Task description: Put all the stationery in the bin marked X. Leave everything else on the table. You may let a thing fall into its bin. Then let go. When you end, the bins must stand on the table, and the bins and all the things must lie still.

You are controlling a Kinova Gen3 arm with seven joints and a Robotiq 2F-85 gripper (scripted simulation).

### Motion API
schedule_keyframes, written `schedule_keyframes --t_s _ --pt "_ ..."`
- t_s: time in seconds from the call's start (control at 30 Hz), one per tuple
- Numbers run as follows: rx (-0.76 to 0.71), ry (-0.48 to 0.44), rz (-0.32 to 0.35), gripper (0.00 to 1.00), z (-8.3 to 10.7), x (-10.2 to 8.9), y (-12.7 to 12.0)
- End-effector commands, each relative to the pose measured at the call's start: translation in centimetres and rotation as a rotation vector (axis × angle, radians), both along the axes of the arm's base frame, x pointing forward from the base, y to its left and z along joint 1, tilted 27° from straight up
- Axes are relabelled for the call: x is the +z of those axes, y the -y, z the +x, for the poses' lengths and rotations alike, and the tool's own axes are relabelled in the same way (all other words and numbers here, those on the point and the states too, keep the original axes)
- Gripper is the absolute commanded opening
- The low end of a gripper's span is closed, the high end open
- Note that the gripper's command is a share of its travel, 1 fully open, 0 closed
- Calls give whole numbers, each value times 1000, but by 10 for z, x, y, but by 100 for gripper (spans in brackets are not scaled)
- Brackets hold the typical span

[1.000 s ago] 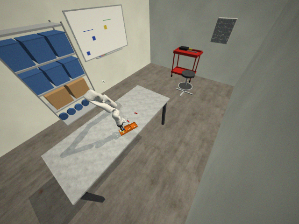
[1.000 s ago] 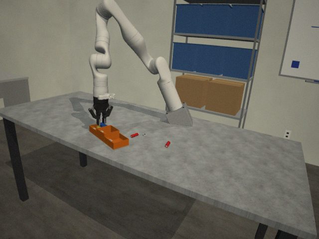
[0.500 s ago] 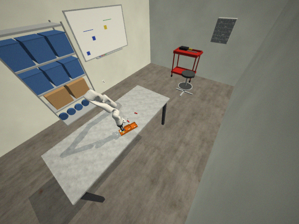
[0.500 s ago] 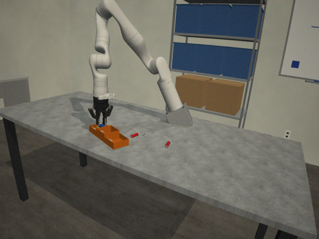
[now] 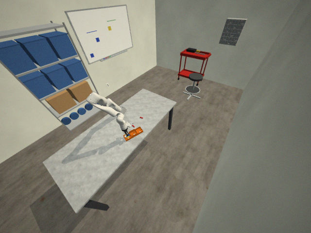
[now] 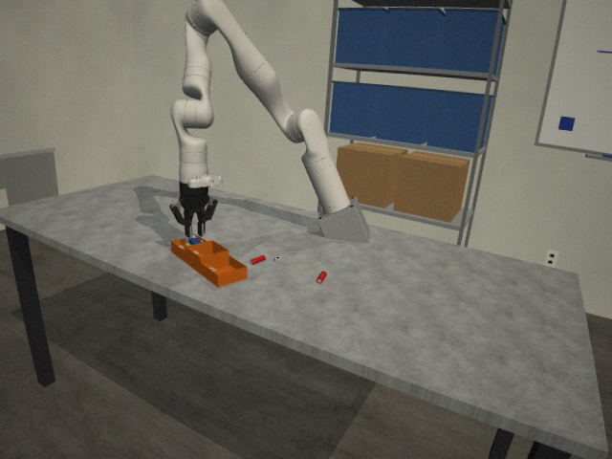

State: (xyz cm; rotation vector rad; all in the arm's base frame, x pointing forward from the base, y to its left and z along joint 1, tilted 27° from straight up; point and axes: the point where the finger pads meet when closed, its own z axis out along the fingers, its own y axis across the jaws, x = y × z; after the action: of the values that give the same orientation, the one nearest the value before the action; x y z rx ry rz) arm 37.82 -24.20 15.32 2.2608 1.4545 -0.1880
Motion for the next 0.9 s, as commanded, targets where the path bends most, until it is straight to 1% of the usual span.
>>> schedule_keyframes --t_s 0.0,0.47,0.77,0.8,0.87 --pt "1 8 -3 30 1 6 -1" --pt "1 8 -3 30 -1 20 -8" --pt "1 8 -3 30 -1 20 -8" --pt "1 8 -3 100 -1 24 -9" --pt "1 8 -3 100 -2 31 -13"
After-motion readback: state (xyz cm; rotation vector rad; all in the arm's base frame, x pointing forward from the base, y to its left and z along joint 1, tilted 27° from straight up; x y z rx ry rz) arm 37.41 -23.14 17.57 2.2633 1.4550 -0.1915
